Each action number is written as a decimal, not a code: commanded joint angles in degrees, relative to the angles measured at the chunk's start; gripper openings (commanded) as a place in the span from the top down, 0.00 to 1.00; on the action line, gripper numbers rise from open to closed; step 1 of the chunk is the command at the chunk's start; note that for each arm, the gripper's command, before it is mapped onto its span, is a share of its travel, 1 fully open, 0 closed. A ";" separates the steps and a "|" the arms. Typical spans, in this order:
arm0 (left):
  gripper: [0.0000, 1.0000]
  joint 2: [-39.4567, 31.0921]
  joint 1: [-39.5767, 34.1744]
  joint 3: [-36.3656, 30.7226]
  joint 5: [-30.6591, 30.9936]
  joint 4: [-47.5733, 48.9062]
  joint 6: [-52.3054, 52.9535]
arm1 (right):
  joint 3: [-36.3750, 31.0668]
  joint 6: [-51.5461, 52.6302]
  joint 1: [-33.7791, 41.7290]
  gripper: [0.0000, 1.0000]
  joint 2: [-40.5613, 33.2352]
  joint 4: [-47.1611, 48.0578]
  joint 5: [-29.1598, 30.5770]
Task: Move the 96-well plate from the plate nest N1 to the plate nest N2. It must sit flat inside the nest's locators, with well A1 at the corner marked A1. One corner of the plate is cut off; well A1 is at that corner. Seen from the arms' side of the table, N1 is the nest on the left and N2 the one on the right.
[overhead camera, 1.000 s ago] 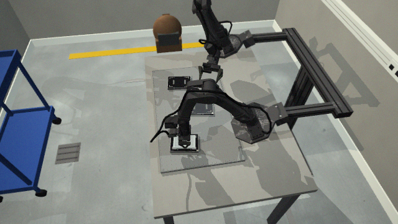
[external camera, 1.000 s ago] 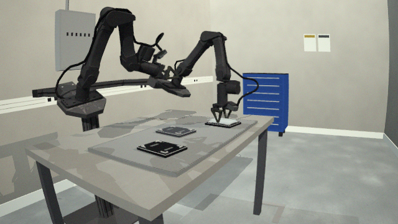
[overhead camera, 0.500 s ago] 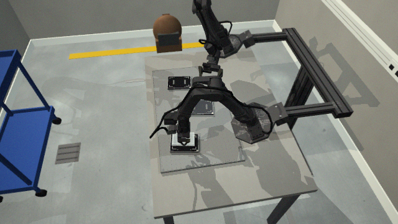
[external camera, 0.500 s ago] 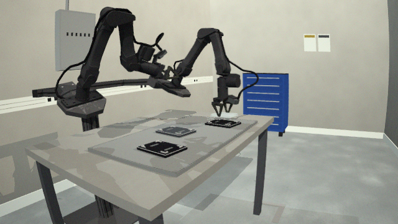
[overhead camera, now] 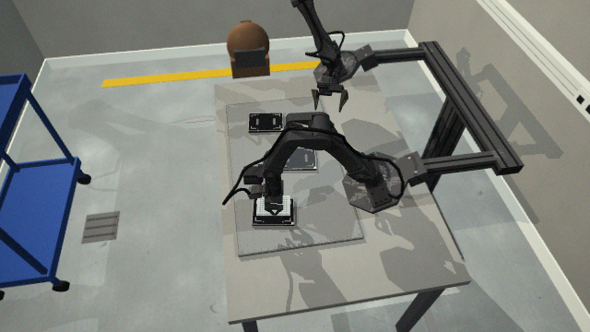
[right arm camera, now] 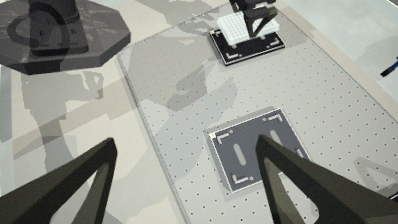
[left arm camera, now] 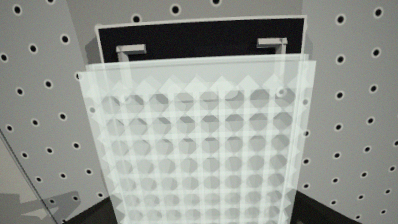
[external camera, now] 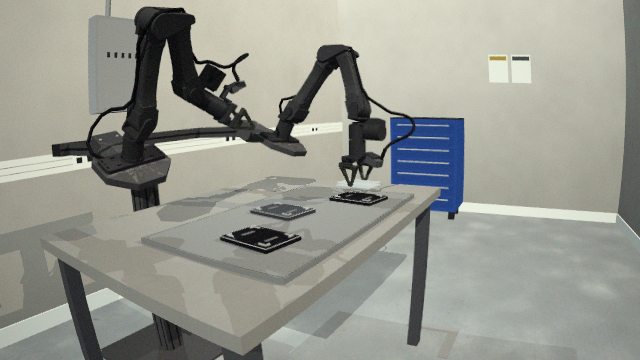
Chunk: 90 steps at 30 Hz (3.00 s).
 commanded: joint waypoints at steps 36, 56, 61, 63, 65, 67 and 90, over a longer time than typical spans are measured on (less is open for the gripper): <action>0.20 7.19 -29.74 -2.55 -12.11 2.90 -34.38 | -3.78 40.53 36.27 0.00 -49.73 -81.37 35.15; 0.20 23.83 -48.61 13.31 -14.19 -4.77 -49.64 | -1.31 53.73 42.42 0.00 -45.59 -91.06 36.60; 0.20 23.36 -48.60 13.41 -14.25 -4.74 -49.55 | -1.23 54.24 42.59 0.00 -45.40 -91.43 36.65; 0.20 24.17 -48.99 14.29 -14.24 -4.12 -49.43 | -1.21 54.37 42.63 0.00 -45.36 -91.53 36.66; 0.20 25.30 -48.34 14.66 -14.23 -2.34 -49.06 | -1.19 54.47 42.66 0.00 -45.32 -91.61 36.67; 0.20 25.86 -48.13 14.74 -14.25 -3.24 -49.52 | -1.18 54.51 42.68 0.00 -45.31 -91.64 36.68; 0.20 27.08 -47.18 13.86 -13.77 0.40 -47.56 | -1.11 54.94 42.47 0.00 -45.15 -91.96 36.73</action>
